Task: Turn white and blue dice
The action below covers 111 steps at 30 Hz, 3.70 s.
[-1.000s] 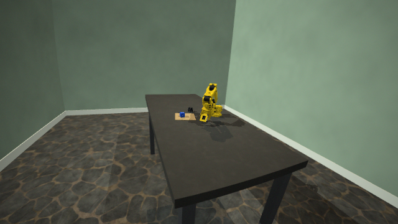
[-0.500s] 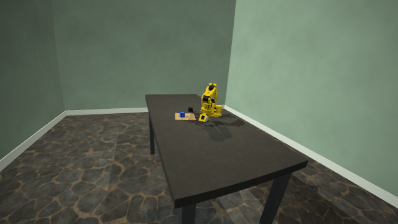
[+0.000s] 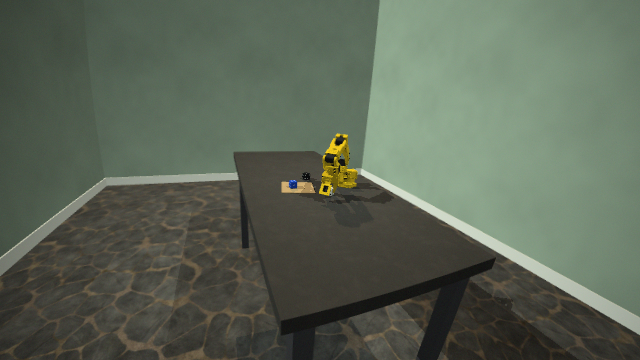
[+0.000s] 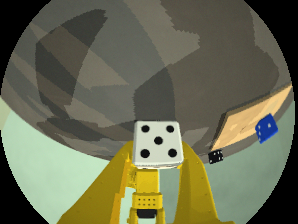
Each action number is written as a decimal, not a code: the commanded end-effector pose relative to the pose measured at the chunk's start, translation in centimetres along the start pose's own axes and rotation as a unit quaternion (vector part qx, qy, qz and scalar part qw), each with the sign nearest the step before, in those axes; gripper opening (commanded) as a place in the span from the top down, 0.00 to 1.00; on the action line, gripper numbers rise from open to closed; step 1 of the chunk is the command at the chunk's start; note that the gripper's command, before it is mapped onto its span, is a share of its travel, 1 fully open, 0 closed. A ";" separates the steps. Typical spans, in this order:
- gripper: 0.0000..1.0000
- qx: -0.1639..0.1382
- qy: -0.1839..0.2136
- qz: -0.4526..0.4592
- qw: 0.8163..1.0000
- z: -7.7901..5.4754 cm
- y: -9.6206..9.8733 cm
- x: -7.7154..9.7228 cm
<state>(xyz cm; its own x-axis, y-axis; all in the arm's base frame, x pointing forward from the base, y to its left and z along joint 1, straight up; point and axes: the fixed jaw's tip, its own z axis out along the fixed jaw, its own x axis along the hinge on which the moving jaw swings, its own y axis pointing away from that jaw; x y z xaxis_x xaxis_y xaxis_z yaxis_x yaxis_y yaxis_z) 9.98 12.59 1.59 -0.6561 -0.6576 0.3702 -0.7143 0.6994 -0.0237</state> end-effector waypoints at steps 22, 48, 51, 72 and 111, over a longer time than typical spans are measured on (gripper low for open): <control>1.00 -0.003 -0.015 0.001 1.000 -0.4 -0.1 -0.3; 1.00 -0.013 -0.198 0.003 0.980 -5.0 0.0 1.7; 1.00 -0.014 -0.204 0.003 0.979 -5.2 0.0 1.8; 1.00 -0.014 -0.205 0.003 0.979 -5.2 0.0 1.8; 1.00 -0.023 -0.402 0.007 0.915 -6.1 -0.4 -1.4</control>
<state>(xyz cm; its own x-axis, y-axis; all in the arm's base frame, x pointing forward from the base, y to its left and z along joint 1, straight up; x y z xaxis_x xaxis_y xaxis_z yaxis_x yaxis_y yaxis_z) 12.17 14.67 6.04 -0.6594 -0.6490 -0.3794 -0.7073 0.7066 0.0205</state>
